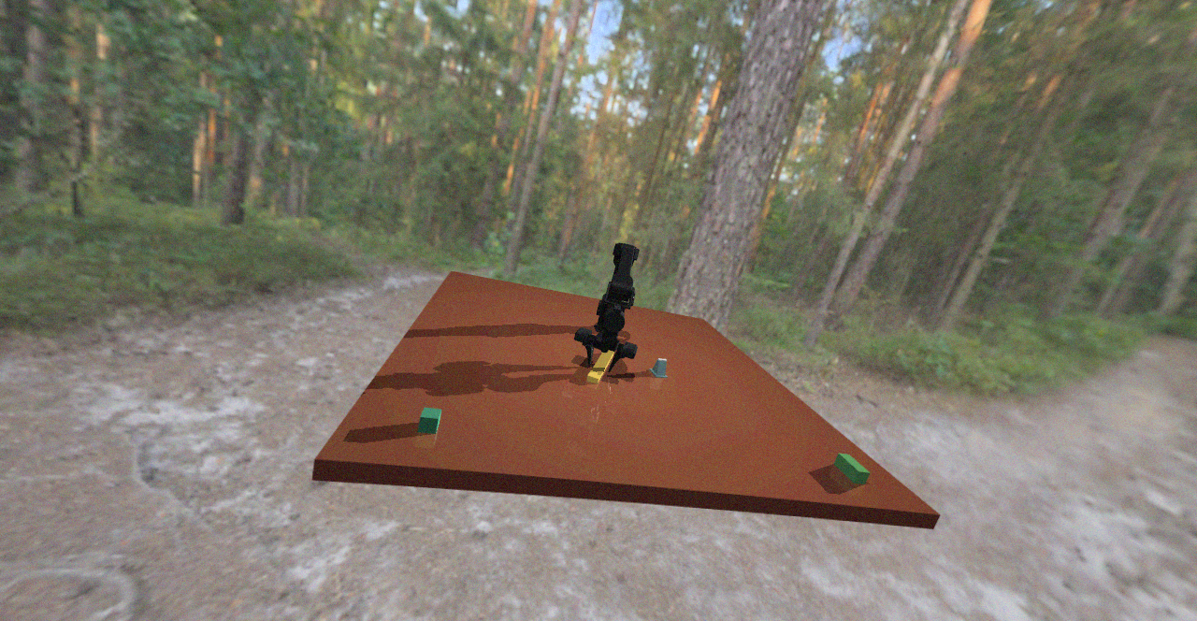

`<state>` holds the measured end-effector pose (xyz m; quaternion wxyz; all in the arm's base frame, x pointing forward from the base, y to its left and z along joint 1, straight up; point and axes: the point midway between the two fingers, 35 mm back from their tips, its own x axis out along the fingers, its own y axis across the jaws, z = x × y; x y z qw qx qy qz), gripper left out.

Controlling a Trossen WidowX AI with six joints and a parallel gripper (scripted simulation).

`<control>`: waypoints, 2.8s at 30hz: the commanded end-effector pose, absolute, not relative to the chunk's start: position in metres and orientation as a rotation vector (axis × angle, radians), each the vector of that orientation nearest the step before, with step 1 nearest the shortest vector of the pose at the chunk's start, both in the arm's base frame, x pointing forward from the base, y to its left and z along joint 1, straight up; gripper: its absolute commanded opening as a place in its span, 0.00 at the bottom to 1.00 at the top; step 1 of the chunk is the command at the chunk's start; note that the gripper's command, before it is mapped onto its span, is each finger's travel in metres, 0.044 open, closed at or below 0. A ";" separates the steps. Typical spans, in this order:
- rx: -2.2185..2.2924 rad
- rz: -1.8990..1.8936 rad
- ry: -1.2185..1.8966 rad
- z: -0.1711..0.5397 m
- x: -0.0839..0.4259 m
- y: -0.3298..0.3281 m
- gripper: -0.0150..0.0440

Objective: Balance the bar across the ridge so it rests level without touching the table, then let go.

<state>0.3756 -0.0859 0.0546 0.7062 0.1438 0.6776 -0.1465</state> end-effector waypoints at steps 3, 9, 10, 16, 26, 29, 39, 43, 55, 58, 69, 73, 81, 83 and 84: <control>0.320 -0.325 1.506 0.055 0.376 -0.086 0.57; 0.320 -0.325 1.506 0.055 0.376 -0.086 0.46; 0.320 -0.325 1.506 0.055 0.376 -0.086 0.45; 0.320 -0.325 1.506 0.061 0.376 -0.086 0.25; 0.319 -0.324 1.506 0.087 0.378 -0.086 0.25; 0.319 -0.323 1.506 0.094 0.378 -0.086 0.25; 0.319 -0.322 1.506 0.120 0.377 -0.086 0.25; 0.319 -0.321 1.507 0.131 0.376 -0.085 0.25; 0.317 -0.318 1.508 0.155 0.372 -0.084 0.25; 0.297 -0.298 1.511 0.156 0.374 -0.075 0.25; 0.204 -0.201 1.522 0.156 0.378 -0.031 0.25; 0.171 -0.167 1.525 0.156 0.379 -0.015 0.25; 0.105 -0.099 1.529 0.156 0.378 0.017 0.25; 0.089 -0.082 1.530 0.156 0.378 0.025 0.25; 0.081 -0.073 1.531 0.156 0.377 0.029 0.25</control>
